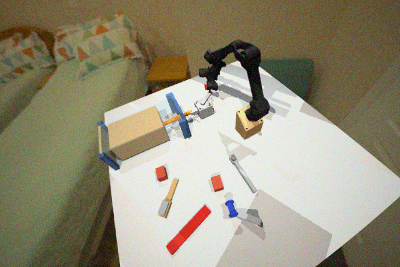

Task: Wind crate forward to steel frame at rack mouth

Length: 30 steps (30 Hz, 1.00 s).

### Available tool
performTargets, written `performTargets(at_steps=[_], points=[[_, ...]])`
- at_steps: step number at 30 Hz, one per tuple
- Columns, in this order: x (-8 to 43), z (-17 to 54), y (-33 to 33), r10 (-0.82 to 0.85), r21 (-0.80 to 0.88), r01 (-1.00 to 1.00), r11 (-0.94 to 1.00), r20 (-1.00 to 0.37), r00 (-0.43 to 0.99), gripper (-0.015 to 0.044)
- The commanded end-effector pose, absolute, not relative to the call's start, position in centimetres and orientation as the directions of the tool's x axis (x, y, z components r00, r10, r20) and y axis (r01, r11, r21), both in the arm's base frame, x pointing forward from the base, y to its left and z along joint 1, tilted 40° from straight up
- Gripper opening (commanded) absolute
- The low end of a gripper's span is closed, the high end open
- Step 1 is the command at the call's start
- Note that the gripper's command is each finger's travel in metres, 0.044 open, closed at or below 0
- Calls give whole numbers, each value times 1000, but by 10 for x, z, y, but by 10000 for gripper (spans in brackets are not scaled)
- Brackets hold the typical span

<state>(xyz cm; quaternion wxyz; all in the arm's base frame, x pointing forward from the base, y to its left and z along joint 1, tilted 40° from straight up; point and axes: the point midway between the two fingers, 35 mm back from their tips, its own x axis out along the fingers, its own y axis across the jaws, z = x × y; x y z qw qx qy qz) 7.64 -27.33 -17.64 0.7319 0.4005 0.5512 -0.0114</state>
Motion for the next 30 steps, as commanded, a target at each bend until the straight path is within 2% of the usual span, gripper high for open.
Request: performTargets(at_steps=[1,30], points=[[86,-185,-281,410,564,446,695,-820,399,0],[111,-196,-297,408,564,444,696,-820,401,0]])
